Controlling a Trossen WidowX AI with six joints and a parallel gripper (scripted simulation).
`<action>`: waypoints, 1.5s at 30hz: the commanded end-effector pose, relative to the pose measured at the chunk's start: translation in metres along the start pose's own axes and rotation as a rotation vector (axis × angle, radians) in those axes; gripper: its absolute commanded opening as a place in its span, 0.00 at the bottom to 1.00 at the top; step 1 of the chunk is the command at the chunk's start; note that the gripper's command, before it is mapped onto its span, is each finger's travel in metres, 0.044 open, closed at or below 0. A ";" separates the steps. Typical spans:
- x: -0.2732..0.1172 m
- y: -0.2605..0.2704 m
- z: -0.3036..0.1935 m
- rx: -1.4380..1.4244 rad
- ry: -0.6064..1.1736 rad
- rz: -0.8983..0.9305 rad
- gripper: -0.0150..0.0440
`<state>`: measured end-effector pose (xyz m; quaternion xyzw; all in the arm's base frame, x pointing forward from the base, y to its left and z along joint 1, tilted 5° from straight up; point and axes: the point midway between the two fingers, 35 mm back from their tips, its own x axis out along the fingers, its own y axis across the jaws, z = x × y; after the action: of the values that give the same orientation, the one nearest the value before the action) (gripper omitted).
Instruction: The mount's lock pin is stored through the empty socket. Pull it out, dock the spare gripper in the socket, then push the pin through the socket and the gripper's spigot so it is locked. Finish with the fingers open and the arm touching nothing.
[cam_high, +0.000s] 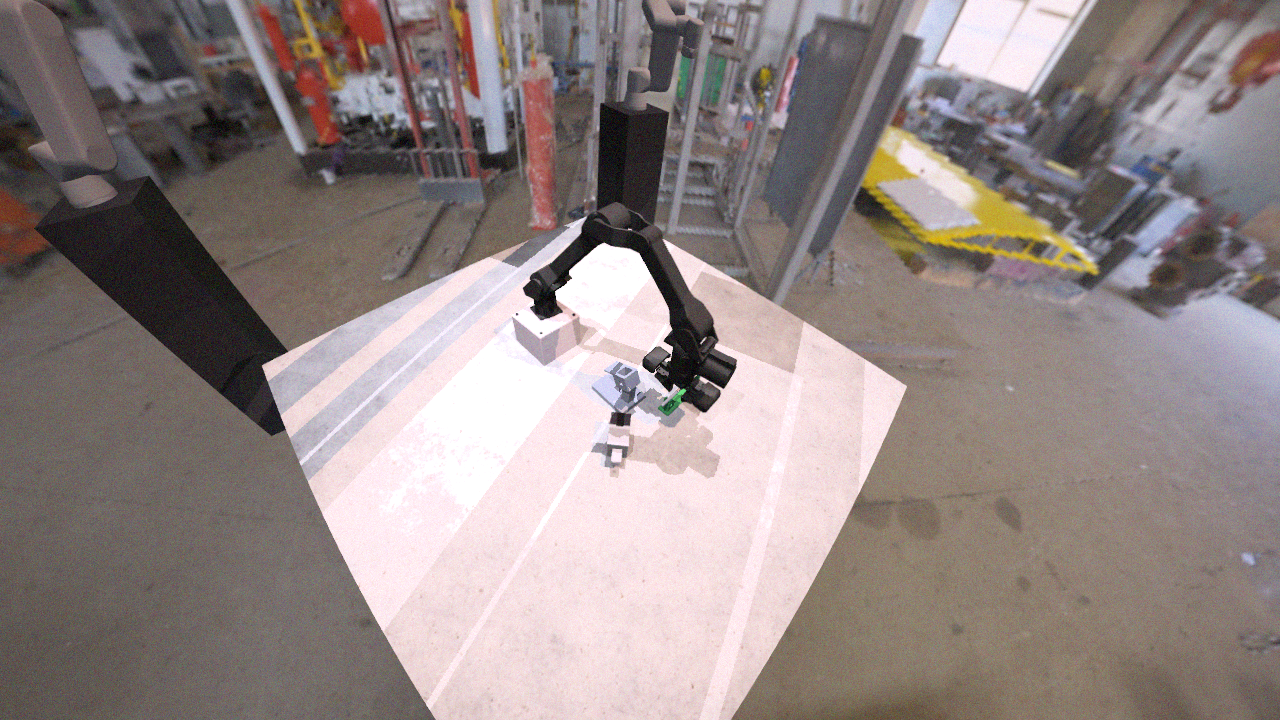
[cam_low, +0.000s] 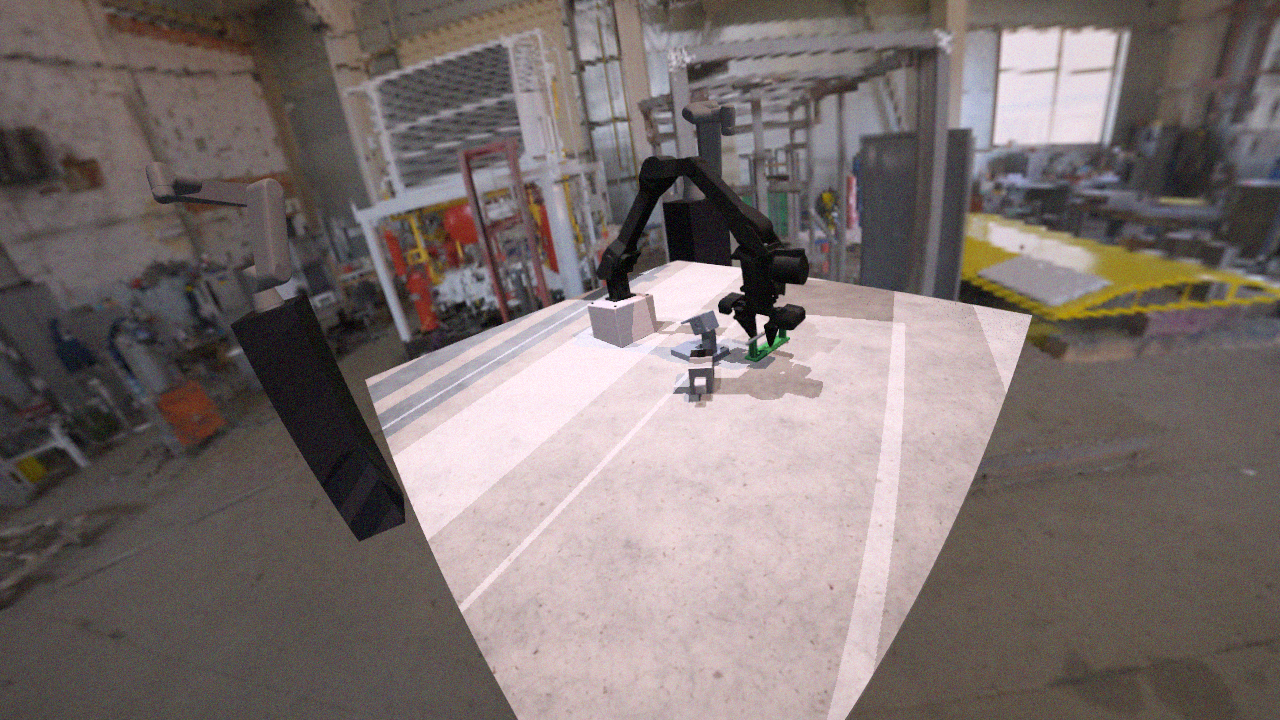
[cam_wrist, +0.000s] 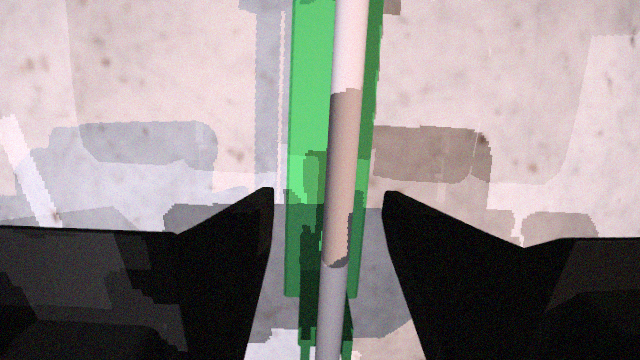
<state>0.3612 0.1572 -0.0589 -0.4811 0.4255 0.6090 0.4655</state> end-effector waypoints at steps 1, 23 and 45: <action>0.000 0.000 0.000 0.000 0.000 -0.001 0.74; -0.044 0.013 0.005 0.011 0.006 0.043 1.00; -0.086 0.027 0.009 0.025 0.012 0.092 1.00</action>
<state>0.3405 0.1466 0.0203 -0.4577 0.4589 0.6219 0.4395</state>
